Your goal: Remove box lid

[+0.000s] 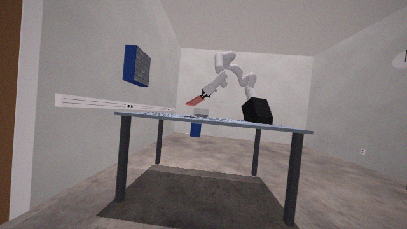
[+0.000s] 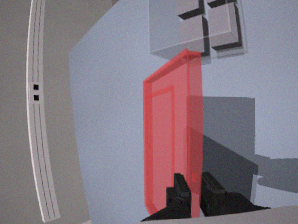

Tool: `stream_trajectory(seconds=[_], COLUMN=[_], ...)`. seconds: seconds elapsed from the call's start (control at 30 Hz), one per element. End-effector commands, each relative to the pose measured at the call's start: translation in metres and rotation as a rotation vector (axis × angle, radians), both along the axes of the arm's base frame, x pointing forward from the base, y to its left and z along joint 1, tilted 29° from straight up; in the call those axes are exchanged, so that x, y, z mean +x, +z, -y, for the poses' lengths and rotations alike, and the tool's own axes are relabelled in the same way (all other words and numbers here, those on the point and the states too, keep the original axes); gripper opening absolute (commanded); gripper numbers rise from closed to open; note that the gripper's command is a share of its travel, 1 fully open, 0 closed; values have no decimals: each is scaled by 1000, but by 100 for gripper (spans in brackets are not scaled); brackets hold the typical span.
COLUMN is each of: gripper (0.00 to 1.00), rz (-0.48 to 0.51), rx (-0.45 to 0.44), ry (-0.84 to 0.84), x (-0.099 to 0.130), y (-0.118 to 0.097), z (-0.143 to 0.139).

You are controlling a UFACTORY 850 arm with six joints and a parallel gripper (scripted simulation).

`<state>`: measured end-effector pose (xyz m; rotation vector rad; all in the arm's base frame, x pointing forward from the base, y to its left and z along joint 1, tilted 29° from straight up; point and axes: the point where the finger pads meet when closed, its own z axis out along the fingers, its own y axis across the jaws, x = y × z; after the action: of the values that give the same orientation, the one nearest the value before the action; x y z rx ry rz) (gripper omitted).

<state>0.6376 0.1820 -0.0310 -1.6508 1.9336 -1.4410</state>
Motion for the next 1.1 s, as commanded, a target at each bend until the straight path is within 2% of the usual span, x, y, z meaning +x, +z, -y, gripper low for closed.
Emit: stream_trajectory(seconds=[0.0, 1.07], gripper=[0, 0], rz=[2, 2], rx=[1, 1], ry=[1, 1], x=[1, 3], y=[-2, -20], z=[1, 10])
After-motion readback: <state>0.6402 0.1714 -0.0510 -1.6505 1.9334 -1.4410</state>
